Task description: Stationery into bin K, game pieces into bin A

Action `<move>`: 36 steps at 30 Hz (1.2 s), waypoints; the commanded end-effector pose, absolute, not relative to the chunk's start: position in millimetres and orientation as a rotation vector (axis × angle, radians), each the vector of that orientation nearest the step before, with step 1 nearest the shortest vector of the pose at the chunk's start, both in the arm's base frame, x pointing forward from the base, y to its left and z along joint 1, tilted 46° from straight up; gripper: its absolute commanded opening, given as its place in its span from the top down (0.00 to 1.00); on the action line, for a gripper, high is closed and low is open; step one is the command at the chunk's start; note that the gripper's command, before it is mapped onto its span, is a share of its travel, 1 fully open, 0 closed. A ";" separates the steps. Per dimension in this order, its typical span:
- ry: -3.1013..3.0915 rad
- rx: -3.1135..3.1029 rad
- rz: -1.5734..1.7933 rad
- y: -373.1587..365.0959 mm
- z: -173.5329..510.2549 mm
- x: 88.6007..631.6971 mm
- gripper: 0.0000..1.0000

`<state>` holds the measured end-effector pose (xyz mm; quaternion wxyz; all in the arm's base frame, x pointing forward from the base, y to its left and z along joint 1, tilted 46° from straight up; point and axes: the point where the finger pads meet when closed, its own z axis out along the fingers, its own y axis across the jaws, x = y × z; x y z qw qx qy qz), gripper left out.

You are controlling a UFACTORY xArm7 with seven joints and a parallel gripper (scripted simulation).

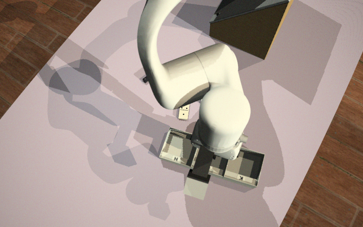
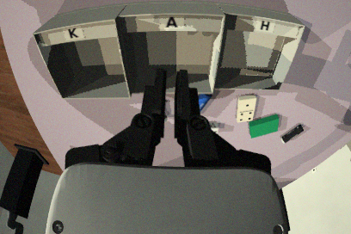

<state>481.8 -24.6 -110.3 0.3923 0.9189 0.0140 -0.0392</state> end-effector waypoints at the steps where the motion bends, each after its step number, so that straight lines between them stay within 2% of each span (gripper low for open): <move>1: 0.039 2.336 -0.096 -25.1 -114.2 482.3 0.93; 36: 0.039 2.336 -0.096 -62.3 -149.7 479.3 0.93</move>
